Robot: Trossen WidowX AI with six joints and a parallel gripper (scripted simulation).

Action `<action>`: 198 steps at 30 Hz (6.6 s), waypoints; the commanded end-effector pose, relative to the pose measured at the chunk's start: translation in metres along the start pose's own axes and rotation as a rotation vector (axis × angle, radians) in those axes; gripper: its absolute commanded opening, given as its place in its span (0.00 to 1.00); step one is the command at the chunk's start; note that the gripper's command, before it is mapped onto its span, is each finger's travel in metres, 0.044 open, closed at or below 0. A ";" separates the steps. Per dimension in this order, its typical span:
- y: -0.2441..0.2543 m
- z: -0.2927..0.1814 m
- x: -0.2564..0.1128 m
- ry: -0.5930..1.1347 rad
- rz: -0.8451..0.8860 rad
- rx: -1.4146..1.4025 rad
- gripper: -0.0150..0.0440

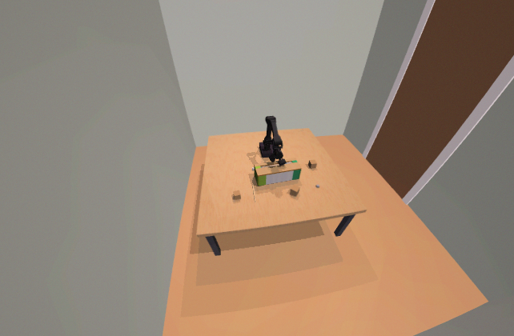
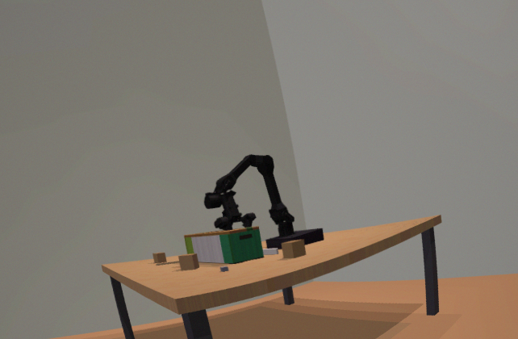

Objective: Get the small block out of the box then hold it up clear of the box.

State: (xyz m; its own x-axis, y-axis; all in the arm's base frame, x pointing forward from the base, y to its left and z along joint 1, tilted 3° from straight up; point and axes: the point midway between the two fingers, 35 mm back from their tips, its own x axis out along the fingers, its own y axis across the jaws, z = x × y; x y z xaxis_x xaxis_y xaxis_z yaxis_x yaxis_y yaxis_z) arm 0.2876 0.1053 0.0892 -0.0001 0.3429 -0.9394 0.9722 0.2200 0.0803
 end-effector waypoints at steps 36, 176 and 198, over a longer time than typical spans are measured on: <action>-0.001 -0.078 -0.041 0.012 -0.003 -0.004 0.93; -0.045 -0.095 0.115 -0.218 -1.691 -4.383 0.74; -0.040 -0.104 0.091 -0.289 -1.686 -4.368 0.25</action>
State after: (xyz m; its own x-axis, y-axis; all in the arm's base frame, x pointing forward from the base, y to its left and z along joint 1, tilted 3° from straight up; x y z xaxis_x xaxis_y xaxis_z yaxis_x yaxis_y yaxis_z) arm 0.2224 0.2199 0.0204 0.4654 0.1222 -0.8766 0.2084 -0.9777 -0.0257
